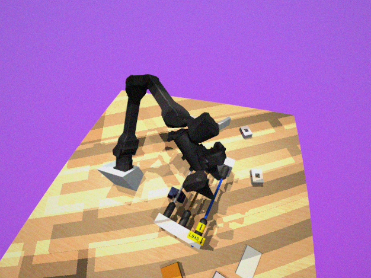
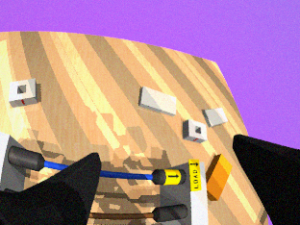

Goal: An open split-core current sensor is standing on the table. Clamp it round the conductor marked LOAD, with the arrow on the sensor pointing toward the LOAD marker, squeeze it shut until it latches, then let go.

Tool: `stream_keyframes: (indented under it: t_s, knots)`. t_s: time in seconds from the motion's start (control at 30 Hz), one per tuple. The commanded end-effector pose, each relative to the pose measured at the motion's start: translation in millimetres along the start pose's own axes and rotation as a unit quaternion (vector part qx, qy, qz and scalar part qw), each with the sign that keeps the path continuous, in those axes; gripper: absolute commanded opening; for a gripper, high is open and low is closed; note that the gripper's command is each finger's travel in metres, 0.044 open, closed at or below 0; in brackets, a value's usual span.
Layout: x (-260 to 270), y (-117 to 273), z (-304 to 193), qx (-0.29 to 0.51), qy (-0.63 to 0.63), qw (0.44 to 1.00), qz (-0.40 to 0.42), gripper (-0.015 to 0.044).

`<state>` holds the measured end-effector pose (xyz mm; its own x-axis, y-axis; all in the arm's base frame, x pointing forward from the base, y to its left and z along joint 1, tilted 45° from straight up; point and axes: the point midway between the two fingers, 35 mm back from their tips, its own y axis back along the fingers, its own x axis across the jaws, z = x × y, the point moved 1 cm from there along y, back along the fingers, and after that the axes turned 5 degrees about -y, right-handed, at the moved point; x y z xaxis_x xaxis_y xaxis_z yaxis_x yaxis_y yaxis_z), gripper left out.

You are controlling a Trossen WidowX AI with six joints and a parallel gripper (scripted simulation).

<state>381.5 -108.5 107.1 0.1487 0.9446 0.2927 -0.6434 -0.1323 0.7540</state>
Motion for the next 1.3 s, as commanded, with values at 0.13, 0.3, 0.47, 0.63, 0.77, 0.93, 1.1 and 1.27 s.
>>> stream_keyframes:
  t_s: [0.13, 0.3, 0.47, 0.63, 0.77, 0.93, 1.1, 1.27]
  knots:
    - [-74.2, -46.9, -54.3, 0.144, -0.156, 0.976, 0.048, 0.0440]
    - [-102.5, -64.1, -86.7, 0.206, -0.239, 0.944, 0.095, 0.0440]
    - [-108.9, -67.7, -95.1, 0.219, -0.261, 0.934, 0.109, 0.0440]
    - [-108.9, -67.7, -95.1, 0.219, -0.261, 0.934, 0.109, 0.0440]
    - [-108.9, -67.7, -95.1, 0.219, -0.261, 0.934, 0.109, 0.0440]
    - [-108.9, -67.7, -95.1, 0.219, -0.261, 0.934, 0.109, 0.0440]
    - [-107.5, -66.7, -96.1, 0.220, -0.260, 0.934, 0.110, 0.0414]
    - [-69.7, -40.1, -125.4, 0.235, -0.220, 0.937, 0.136, 0.0326]
